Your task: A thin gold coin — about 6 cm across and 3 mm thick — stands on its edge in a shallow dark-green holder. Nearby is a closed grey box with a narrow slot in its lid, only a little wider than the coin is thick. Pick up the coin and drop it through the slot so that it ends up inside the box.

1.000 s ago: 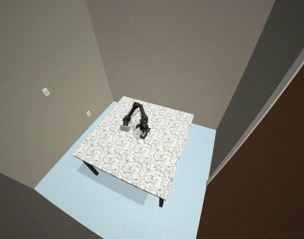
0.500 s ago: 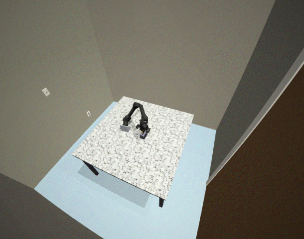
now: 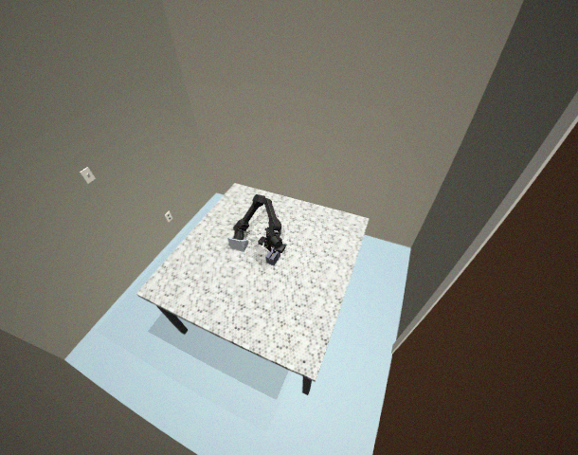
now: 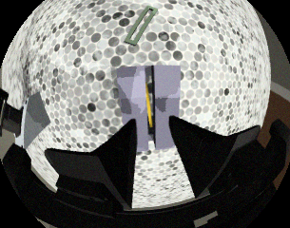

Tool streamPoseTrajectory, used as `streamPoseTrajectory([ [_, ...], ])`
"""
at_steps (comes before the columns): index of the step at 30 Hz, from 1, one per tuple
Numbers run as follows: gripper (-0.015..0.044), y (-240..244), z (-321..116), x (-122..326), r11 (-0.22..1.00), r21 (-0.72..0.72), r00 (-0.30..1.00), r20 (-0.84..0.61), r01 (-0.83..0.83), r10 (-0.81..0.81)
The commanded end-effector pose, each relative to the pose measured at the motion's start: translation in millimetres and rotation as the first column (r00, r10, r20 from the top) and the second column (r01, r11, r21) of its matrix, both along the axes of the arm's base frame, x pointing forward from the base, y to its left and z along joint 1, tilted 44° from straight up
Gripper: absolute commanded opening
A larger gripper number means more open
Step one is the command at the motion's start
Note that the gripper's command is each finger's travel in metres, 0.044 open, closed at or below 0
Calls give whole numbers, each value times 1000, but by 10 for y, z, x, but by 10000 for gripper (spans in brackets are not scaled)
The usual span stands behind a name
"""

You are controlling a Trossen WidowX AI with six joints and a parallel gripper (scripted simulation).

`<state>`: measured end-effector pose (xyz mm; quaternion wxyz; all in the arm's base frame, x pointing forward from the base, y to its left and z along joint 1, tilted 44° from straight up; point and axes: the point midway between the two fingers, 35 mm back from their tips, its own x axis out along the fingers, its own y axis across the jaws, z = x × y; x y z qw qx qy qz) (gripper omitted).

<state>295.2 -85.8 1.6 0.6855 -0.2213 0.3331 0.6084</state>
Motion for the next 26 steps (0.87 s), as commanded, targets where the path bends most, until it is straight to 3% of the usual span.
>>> streamPoseTrajectory([
  [1, 161, -2, 2, 1, 1000, 0, 1000, 1, 0, 0],
  [12, 440, -270, 291, -24, 1000, 1, 1000, -3, 2, -2],
  [15, 440, -408, 459, -56, 1000, 5, 1000, -5, 3, -3],
  [26, 440, -408, 459, -56, 1000, 5, 1000, -5, 3, -3],
])
